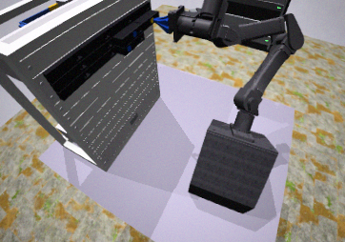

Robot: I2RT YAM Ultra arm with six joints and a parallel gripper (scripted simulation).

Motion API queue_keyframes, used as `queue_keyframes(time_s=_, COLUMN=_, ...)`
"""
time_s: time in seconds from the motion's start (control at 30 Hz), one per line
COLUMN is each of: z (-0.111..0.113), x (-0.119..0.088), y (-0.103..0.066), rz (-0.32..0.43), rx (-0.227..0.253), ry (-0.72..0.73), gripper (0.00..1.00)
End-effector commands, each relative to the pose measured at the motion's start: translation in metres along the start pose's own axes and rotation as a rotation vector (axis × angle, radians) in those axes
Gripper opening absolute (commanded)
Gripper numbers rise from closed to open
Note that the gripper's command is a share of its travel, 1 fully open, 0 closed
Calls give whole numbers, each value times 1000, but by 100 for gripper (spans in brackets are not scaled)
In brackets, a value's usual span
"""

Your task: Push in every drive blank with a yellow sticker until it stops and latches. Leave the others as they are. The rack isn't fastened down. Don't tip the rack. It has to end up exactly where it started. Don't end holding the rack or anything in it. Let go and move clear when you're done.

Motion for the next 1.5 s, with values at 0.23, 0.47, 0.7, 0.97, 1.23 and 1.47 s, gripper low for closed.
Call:
queue_keyframes(time_s=0.23, z=6, x=-2, y=13, rz=2, rx=19, ry=3, gripper=0)
queue_keyframes(time_s=0.47, z=9, x=-8, y=12, rz=18, rx=30, ry=3, gripper=0)
queue_keyframes(time_s=0.7, z=8, x=-5, y=16, rz=10, rx=25, ry=2, gripper=0)
queue_keyframes(time_s=0.97, z=9, x=-9, y=23, rz=23, rx=13, ry=-8, gripper=0)
queue_keyframes(time_s=1.23, z=11, x=-8, y=22, rz=21, rx=20, ry=-3, gripper=0)
queue_keyframes(time_s=1.47, z=11, x=-8, y=22, rz=21, rx=20, ry=-3, gripper=0)
Point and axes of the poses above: the point where the finger pads meet when closed, its own y axis out along the fingers, its own z axis across the jaws, x = y × z, the point moved 2 cm from there along -y, back along the fingers, and after that the axes turned 7 degrees about y, right-handed, at the moved point
